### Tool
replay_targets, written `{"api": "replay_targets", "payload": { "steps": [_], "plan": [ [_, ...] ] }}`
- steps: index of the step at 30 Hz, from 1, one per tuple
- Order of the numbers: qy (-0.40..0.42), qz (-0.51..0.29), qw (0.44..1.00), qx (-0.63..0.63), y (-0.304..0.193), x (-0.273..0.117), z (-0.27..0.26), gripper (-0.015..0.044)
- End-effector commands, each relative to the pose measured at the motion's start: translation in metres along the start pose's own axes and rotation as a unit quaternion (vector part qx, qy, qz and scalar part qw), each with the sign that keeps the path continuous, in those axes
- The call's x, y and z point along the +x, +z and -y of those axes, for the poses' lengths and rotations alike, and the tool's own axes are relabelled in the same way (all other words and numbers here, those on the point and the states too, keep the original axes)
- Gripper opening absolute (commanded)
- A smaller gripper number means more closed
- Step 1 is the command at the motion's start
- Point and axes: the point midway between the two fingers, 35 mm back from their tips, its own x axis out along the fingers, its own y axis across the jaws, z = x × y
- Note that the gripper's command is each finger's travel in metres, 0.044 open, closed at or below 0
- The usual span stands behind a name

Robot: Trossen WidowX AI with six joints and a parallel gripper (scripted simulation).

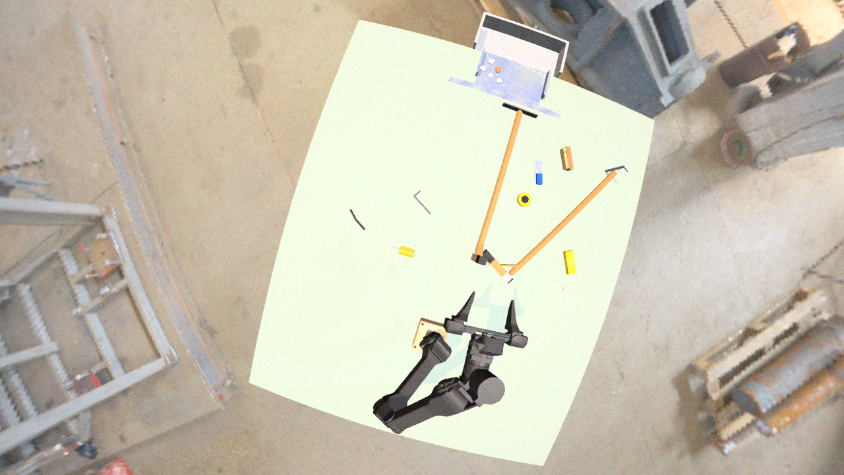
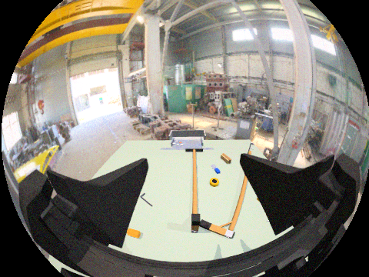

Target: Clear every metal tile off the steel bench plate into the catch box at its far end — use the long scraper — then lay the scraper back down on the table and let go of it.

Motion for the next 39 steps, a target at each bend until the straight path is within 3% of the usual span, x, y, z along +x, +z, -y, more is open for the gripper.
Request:
{"api": "replay_targets", "payload": {
  "steps": [1,9,25,39],
  "plan": [
    [0.001,0.001,1.000,0.001,0.001,0.000,0.000,0.0440],
    [-0.001,-0.012,1.000,0.007,-0.007,0.007,0.003,0.0440],
    [-0.018,-0.164,0.985,0.044,-0.107,0.072,0.021,0.0440],
    [-0.027,-0.308,0.950,0.037,-0.206,0.099,0.014,0.0440]
  ]
}}
